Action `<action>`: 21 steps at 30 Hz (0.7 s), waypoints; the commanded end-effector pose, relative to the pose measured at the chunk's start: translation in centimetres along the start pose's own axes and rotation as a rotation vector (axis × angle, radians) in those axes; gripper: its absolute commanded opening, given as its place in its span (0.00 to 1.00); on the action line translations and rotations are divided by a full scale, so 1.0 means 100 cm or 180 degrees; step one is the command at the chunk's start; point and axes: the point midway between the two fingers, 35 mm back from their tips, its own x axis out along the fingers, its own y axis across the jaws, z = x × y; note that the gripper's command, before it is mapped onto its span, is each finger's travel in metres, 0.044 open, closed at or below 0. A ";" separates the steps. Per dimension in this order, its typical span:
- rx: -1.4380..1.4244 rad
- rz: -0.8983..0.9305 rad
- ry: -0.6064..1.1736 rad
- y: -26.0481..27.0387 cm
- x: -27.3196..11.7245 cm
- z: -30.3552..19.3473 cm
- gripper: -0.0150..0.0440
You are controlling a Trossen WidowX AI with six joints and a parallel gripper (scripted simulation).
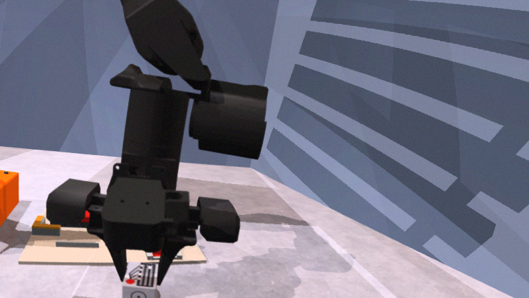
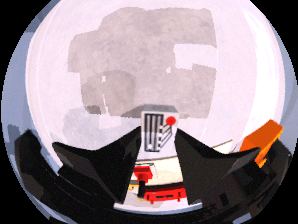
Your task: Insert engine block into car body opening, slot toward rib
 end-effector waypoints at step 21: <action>-0.0034 0.0054 -0.0024 0.007 -0.075 0.002 0.25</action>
